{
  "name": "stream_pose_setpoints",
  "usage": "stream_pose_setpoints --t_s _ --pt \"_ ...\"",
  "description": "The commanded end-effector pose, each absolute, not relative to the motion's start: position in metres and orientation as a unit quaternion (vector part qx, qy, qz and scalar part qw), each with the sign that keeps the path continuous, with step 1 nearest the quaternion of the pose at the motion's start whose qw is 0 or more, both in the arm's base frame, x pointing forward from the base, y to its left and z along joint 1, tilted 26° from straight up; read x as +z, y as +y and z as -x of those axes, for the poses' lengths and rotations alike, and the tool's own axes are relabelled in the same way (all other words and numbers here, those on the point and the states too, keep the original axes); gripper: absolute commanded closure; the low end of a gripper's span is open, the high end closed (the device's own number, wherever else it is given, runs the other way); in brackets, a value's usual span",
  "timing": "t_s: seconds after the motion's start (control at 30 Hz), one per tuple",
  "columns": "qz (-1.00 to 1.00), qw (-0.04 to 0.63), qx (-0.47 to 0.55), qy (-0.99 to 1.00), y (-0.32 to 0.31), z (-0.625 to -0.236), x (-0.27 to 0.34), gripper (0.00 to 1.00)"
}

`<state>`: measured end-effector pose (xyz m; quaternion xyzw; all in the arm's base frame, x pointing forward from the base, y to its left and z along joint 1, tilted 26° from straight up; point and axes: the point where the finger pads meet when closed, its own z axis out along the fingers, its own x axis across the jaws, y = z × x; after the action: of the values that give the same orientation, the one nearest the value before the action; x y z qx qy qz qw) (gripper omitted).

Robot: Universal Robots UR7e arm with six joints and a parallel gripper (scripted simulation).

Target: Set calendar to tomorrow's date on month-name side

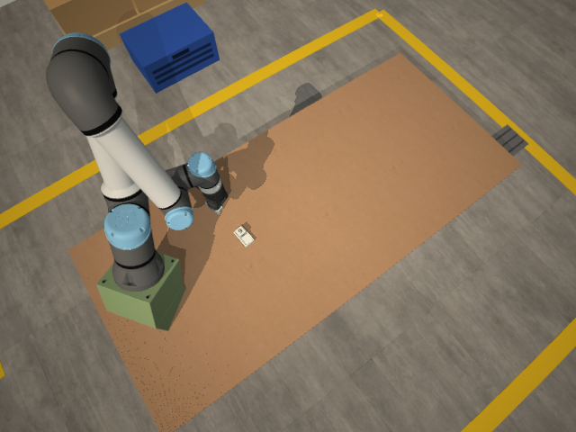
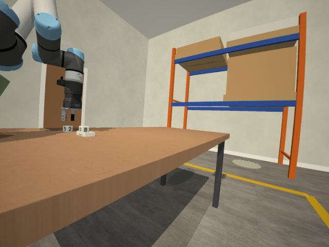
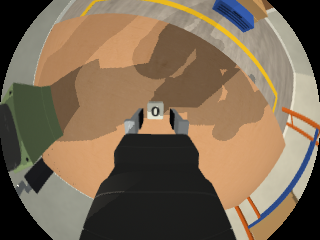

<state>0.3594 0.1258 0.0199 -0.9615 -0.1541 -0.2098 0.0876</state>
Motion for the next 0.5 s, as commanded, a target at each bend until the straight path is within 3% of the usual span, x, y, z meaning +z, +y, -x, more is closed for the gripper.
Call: stream_pose_setpoints --t_s 0.0,0.47 --pt "0.962 0.089 -0.207 -0.153 0.122 -0.354 0.029 0.13" --pt "0.962 0.089 -0.208 -0.154 0.119 -0.35 0.043 0.13"
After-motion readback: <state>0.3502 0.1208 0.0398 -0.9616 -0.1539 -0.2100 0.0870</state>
